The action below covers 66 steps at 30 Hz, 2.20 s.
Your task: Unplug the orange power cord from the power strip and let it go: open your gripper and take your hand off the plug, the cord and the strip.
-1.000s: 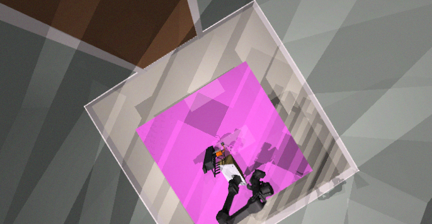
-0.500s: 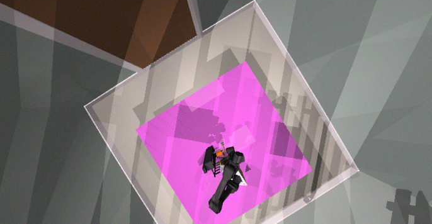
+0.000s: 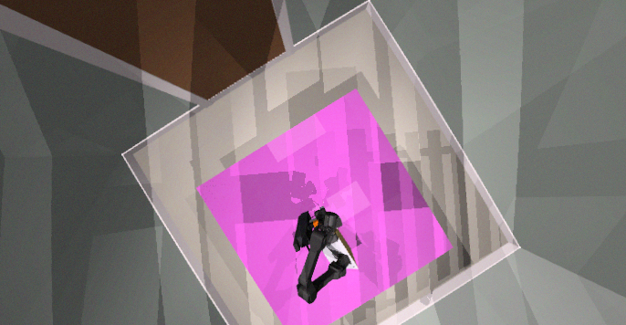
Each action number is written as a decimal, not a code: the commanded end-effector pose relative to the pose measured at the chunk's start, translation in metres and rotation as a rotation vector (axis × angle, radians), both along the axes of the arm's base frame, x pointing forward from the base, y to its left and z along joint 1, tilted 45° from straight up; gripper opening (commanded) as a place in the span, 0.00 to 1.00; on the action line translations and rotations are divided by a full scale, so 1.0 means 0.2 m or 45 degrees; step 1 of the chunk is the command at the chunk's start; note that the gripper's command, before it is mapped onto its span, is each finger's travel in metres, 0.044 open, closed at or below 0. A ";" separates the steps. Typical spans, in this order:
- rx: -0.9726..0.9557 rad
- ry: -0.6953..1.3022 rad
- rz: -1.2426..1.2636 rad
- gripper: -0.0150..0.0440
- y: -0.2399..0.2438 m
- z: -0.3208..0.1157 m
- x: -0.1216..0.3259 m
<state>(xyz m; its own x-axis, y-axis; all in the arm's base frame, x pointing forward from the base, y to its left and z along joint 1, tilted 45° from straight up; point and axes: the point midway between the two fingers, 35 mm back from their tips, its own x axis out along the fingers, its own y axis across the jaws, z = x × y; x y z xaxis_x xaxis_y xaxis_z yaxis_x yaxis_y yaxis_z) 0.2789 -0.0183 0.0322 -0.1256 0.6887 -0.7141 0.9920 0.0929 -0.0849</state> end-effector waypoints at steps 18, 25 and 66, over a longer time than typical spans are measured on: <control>0.007 -0.001 -0.002 0.53 0.13 0.12 0.01; 0.008 -0.001 -0.002 0.53 0.14 0.13 0.01; -0.001 -0.004 0.001 0.25 0.08 0.01 0.01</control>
